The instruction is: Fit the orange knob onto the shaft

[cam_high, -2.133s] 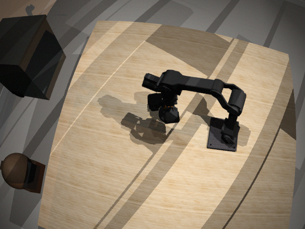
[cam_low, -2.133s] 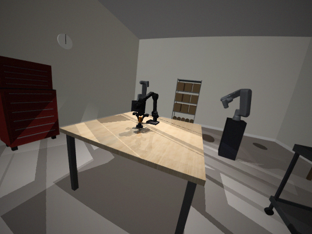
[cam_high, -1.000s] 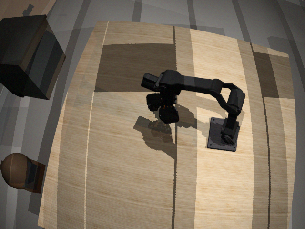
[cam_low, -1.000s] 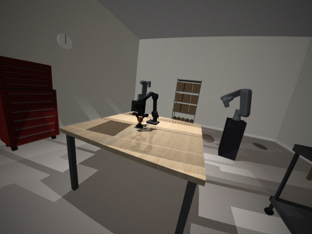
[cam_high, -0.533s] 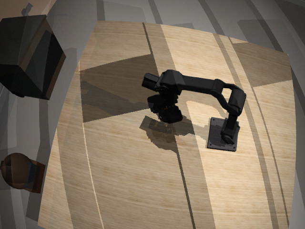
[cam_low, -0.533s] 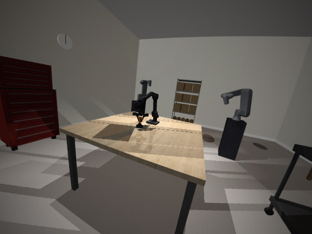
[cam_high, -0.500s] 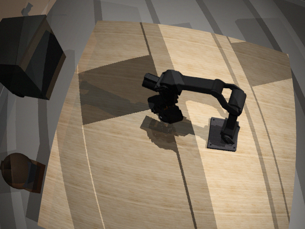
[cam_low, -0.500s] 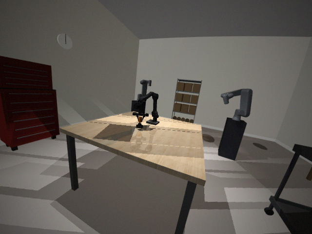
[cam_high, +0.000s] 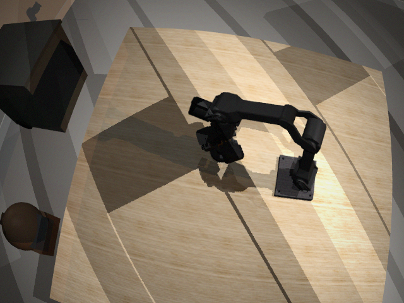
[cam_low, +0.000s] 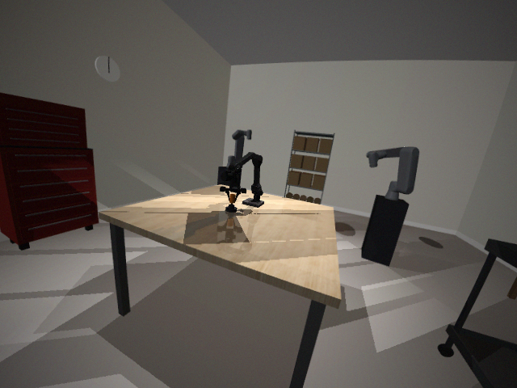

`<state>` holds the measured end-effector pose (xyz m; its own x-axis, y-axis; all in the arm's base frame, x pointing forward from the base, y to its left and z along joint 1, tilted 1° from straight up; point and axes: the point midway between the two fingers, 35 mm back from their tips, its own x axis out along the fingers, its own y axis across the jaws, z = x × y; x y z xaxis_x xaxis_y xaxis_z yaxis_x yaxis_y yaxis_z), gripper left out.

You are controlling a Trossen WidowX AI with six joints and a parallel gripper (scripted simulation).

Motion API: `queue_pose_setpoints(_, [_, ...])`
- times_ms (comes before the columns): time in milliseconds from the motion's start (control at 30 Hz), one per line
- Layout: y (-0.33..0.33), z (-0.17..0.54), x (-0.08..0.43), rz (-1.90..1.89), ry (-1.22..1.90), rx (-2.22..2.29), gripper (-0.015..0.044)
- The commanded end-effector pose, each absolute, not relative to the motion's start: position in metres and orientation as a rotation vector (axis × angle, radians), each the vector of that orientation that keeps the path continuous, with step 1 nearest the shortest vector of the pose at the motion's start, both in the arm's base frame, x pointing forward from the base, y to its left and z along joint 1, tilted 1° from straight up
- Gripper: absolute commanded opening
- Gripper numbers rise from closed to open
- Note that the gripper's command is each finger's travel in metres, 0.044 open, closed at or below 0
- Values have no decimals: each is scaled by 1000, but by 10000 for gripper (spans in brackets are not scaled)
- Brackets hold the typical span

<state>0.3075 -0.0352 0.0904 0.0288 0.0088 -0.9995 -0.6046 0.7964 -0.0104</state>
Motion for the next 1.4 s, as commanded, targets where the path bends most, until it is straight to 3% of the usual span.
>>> queue_pose_setpoints(0, [-35, 93, 311, 507, 1469, -511, 0])
queue_pose_setpoints(1367, [-35, 93, 307, 665, 1424, -675, 0])
